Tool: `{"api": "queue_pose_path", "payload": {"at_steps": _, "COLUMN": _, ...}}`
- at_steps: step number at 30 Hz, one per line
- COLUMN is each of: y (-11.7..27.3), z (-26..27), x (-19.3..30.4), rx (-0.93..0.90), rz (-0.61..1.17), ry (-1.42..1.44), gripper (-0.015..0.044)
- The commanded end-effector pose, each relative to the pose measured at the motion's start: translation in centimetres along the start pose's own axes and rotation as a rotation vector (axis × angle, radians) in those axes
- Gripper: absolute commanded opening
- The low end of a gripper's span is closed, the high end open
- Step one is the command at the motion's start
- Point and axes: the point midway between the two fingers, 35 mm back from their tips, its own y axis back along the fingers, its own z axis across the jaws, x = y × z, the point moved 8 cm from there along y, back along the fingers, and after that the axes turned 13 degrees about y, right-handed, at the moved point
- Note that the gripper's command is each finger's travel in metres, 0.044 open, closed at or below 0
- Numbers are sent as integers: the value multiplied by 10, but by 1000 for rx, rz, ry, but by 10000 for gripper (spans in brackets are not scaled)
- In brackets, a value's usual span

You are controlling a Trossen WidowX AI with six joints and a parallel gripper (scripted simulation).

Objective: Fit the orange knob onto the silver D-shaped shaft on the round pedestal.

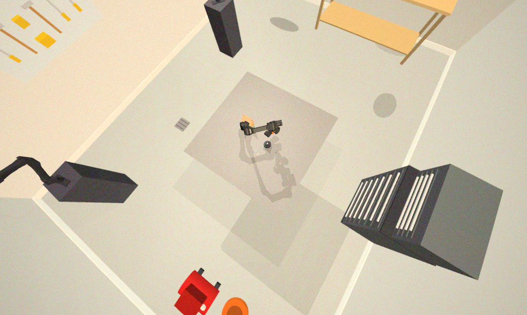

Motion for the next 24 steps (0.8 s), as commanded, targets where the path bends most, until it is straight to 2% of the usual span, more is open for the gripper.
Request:
{"api": "queue_pose_path", "payload": {"at_steps": 1, "y": -3, "z": -13, "x": -1, "rx": 5, "rz": -4, "ry": 7, "gripper": 0}}
{"api": "queue_pose_path", "payload": {"at_steps": 24, "y": -24, "z": -84, "x": -2, "rx": 19, "rz": -2, "ry": 3, "gripper": 0}}
